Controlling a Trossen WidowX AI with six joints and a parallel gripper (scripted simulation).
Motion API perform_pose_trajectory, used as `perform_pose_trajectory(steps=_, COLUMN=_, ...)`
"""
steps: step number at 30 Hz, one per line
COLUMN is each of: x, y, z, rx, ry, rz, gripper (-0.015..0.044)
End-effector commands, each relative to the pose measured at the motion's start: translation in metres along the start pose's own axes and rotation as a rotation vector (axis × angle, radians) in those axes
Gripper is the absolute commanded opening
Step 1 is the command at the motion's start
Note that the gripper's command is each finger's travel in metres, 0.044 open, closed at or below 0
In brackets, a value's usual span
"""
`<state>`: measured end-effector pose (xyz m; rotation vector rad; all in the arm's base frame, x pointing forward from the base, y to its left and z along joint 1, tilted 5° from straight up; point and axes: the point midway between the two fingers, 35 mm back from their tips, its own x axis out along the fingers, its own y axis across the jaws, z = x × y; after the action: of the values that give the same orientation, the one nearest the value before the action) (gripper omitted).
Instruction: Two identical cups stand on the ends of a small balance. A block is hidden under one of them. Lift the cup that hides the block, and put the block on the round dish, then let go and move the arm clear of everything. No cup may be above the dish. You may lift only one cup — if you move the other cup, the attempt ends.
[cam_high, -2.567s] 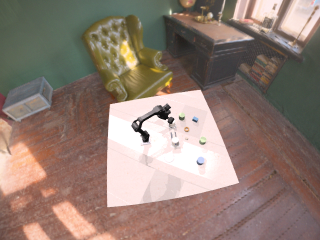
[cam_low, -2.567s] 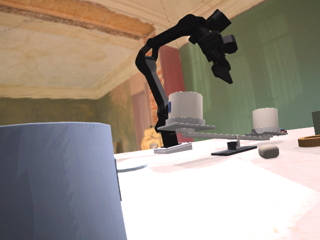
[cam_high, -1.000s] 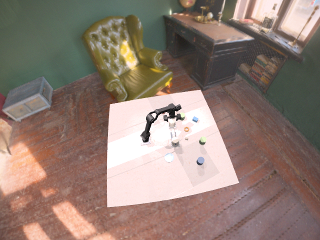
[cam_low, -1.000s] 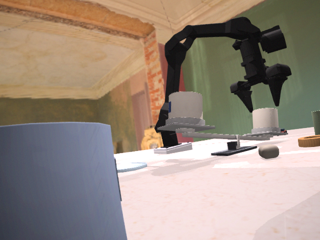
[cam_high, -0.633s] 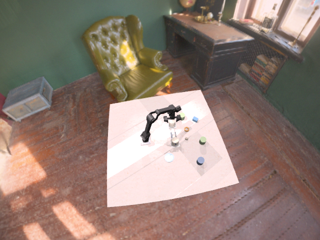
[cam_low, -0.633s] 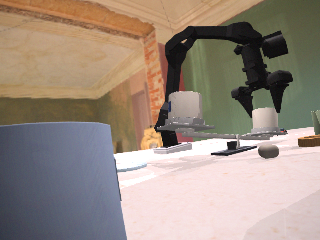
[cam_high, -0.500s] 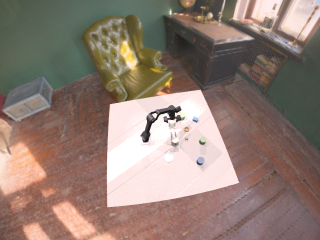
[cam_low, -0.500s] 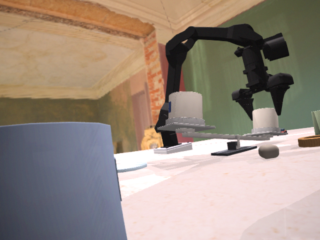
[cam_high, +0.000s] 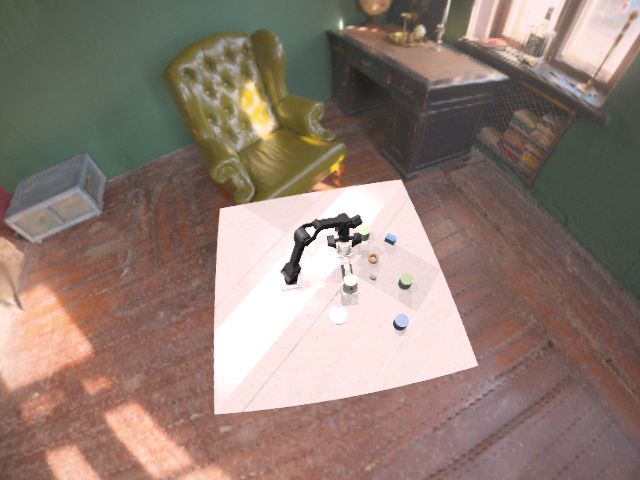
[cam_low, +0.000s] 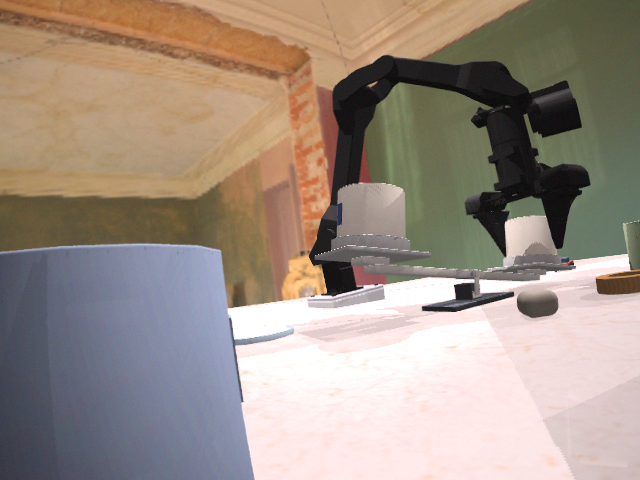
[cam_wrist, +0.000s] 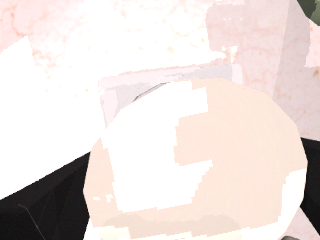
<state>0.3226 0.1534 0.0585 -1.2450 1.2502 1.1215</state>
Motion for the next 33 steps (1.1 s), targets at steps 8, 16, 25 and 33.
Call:
perform_pose_trajectory(steps=8, x=0.002, y=0.0, z=0.001, rx=-0.005, ry=-0.005, rz=0.001, gripper=0.0321)
perform_pose_trajectory(steps=16, x=-0.003, y=-0.001, z=0.001, rx=-0.005, ry=-0.005, rz=0.001, gripper=0.0131)
perform_pose_trajectory(steps=25, x=-0.014, y=-0.003, z=0.002, rx=-0.005, ry=-0.006, rz=0.001, gripper=0.0)
perform_pose_trajectory(steps=33, x=-0.025, y=-0.005, z=0.003, rx=-0.005, ry=-0.006, rz=0.001, gripper=0.0)
